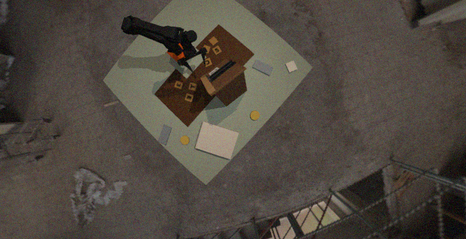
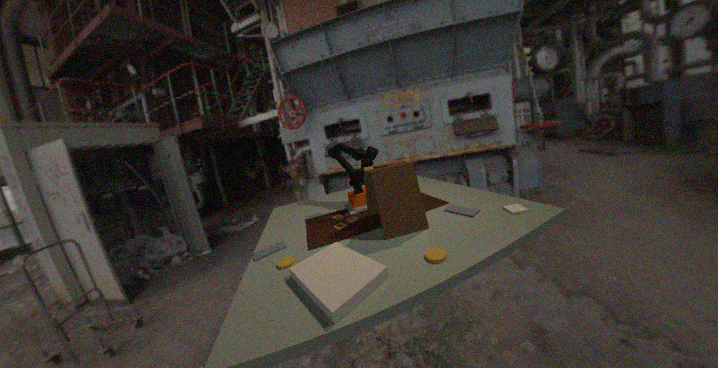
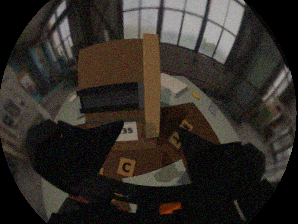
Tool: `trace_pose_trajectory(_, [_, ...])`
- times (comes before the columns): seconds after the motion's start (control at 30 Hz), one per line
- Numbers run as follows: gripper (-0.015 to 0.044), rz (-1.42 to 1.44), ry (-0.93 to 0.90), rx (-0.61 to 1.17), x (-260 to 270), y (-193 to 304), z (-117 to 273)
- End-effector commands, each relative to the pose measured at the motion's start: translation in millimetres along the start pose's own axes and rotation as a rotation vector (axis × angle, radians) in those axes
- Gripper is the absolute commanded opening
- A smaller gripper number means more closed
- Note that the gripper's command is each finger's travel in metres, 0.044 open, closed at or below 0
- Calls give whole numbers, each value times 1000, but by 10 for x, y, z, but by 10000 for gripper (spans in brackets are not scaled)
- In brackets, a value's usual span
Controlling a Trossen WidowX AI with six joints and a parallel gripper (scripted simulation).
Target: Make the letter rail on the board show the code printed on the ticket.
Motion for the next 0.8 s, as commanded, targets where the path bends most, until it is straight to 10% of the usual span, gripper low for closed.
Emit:
trace_pose_trajectory(0.0, [440,10,-65,-7,276,360,57])
trace_pose_trajectory(0.77, [440,277,-172,39,533,400,180])
Point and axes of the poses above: the point midway between the two fingers, 35 mm back from their tips, its own z axis back along the fingers, its own x axis across the jaws, y = z × x, the point moved 4 cm from there along z, back along the fingers, and after that the axes turned 2 degrees about z, right-handed, at the moved point
